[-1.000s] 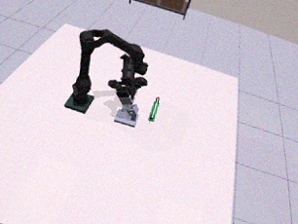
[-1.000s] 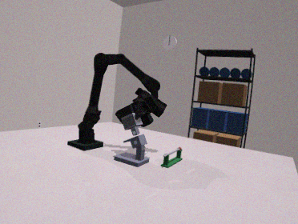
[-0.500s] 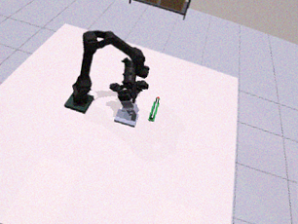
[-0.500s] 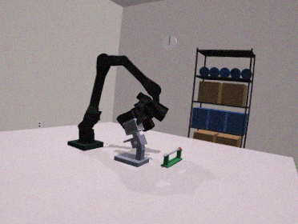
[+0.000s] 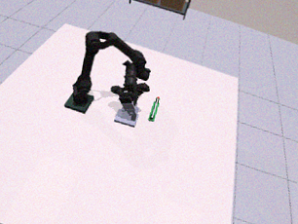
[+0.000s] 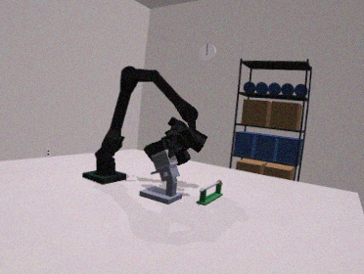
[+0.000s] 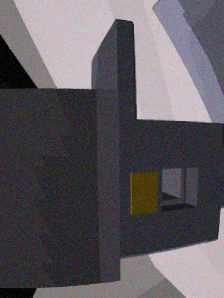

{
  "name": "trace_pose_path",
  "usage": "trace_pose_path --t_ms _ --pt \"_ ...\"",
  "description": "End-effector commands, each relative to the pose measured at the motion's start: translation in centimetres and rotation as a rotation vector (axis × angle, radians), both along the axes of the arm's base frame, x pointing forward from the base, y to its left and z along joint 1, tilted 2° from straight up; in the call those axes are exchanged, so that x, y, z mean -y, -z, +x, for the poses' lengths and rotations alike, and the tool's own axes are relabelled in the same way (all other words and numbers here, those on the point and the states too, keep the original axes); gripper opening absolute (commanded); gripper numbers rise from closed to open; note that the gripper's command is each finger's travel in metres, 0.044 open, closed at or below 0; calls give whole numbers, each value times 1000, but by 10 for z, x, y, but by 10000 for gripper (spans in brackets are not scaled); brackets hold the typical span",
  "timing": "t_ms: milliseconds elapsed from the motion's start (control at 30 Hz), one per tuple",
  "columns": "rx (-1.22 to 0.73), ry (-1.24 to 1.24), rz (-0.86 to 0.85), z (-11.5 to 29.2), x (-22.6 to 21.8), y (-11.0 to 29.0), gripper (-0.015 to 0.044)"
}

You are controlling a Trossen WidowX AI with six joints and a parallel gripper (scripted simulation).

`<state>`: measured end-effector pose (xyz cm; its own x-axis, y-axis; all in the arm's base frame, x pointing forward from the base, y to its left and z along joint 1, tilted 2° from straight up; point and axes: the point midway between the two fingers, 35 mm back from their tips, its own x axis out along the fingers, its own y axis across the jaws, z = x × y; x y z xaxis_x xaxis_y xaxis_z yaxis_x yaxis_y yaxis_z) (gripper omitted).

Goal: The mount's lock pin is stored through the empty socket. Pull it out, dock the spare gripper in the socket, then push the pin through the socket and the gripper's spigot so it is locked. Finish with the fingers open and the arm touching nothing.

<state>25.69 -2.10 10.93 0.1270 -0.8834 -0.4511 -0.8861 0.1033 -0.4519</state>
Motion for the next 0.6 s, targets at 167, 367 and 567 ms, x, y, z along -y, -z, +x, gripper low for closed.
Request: trace_pose_path --t_ms 167,367,567 --pt "1 0 0 0 0 0 0" --pt "1 0 0 0 0 0 79" --pt "1 0 0 0 0 0 236"
